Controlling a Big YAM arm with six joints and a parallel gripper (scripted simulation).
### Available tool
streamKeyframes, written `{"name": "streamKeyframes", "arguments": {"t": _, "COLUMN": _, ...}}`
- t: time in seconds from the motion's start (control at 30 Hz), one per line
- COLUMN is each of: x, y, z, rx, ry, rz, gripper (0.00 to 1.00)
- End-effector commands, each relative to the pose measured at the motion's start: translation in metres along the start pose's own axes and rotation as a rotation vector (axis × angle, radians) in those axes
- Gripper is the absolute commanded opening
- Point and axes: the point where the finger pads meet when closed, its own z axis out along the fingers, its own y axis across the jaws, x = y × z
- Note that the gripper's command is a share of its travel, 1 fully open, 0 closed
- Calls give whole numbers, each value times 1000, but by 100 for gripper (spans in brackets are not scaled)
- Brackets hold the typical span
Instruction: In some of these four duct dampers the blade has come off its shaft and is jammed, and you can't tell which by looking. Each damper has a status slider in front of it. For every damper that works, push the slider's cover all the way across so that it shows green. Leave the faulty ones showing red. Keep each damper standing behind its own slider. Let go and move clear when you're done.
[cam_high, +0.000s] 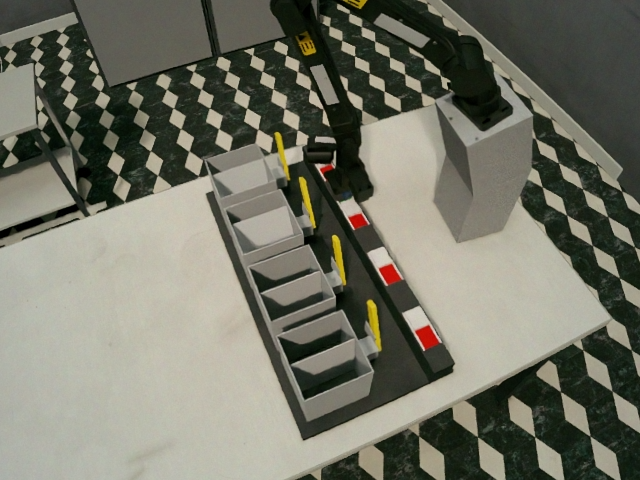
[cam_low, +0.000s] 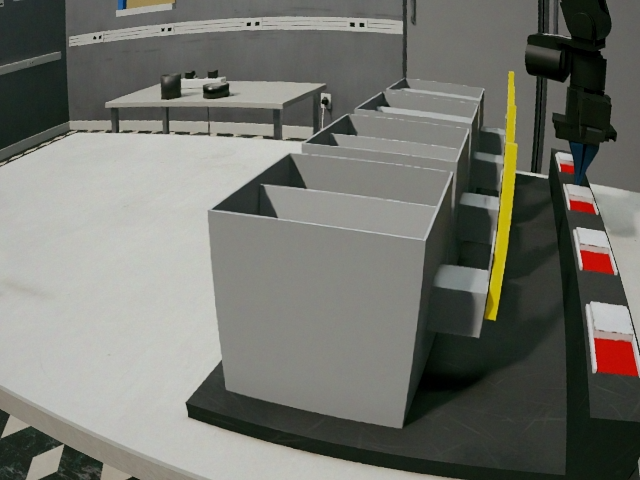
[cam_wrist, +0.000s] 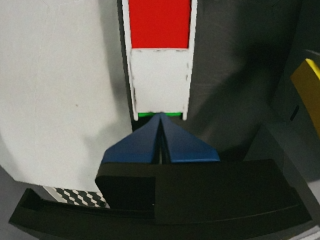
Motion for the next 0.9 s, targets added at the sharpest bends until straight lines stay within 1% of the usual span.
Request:
{"name": "streamKeyframes", "arguments": {"t": 0.0, "x": -16, "y": 17, "z": 2, "rx": -28, "ry": -21, "rz": -1, "gripper": 0}}
{"name": "streamKeyframes", "arguments": {"t": 0.87, "x": -30, "y": 17, "z": 2, "rx": -27, "ry": -19, "rz": -1, "gripper": 0}}
